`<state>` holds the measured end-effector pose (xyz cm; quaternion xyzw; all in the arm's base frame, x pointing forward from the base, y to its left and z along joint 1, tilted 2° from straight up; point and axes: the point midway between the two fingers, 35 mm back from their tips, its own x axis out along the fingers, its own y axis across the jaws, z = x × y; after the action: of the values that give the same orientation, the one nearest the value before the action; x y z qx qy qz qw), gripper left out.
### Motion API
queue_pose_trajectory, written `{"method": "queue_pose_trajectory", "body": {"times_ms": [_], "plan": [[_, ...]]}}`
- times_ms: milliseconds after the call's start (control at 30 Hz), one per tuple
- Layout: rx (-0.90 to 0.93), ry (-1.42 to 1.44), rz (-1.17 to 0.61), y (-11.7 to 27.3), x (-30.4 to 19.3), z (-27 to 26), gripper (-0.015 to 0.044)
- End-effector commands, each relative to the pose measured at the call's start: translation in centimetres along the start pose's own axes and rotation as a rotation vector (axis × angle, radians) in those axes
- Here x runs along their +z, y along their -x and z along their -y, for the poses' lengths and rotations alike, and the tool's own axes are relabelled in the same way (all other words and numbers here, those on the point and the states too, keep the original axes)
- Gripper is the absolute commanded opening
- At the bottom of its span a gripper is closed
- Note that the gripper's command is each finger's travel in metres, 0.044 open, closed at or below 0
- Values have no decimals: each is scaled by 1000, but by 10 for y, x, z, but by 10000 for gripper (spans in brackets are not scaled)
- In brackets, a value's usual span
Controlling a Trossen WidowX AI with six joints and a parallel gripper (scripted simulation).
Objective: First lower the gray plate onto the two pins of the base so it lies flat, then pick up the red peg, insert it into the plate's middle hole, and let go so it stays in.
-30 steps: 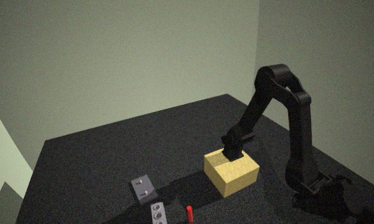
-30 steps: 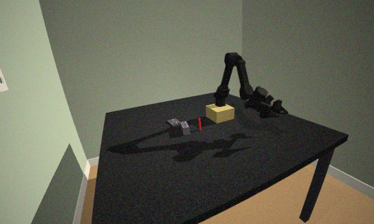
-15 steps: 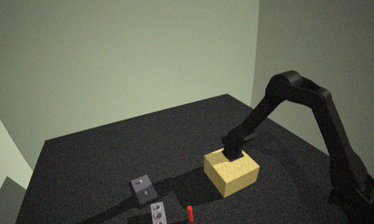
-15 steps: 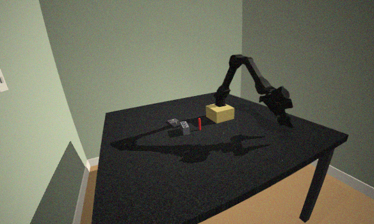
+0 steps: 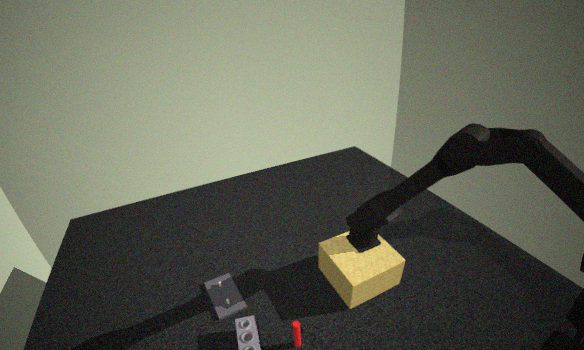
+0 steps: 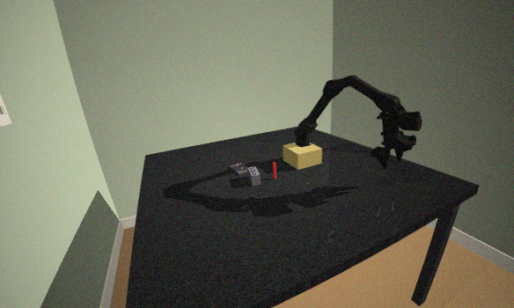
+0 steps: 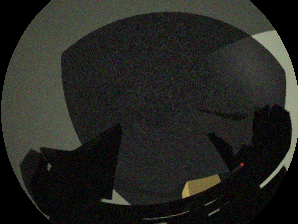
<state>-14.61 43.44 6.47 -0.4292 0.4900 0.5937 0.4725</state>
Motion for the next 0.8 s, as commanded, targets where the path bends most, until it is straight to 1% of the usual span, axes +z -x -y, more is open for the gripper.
{"method": "queue_pose_trajectory", "body": {"times_ms": [0,267,333,567,767], "plan": [[-175,-222,-66,30,-8,-4,440],[-175,-222,-66,30,-8,-4,440],[-177,-223,-67,32,-6,9,440],[-187,-232,-70,53,-9,136,440],[-211,-253,-73,81,-45,243,440]]}}
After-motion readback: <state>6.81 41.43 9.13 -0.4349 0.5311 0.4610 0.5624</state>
